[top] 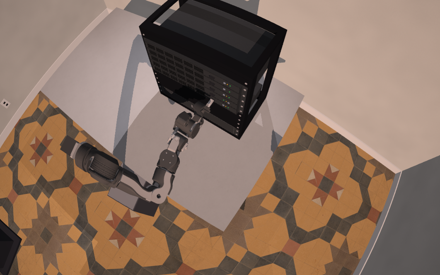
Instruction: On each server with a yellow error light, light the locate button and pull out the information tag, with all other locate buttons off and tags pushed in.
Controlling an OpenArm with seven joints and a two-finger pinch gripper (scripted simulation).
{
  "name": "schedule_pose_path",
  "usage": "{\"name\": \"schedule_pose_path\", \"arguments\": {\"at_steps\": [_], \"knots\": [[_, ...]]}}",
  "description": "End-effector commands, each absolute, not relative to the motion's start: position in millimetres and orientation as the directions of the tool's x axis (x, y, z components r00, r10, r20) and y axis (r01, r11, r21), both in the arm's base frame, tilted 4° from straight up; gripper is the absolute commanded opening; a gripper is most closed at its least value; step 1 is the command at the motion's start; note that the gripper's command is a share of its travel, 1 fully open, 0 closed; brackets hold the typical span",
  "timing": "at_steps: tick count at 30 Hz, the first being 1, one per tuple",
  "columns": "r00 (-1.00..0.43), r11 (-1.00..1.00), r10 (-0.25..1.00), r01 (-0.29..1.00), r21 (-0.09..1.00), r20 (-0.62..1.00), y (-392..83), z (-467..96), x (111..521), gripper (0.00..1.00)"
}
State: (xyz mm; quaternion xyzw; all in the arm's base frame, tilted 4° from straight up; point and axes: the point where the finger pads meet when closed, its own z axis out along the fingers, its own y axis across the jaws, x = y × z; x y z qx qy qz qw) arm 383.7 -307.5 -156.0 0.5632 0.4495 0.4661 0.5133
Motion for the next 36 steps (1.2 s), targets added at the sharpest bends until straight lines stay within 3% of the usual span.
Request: {"name": "schedule_pose_path", "arguments": {"at_steps": [1,17,36], "knots": [[0.152,-0.071,0.986,0.039,0.997,0.064,-305.5,-159.8,388.2,0.10],[0.152,-0.071,0.986,0.043,0.996,0.064,-311.8,-163.8,433.7,0.10],[0.151,-0.071,0.987,0.045,0.996,0.064,-311.9,-164.6,437.1,0.10]]}}
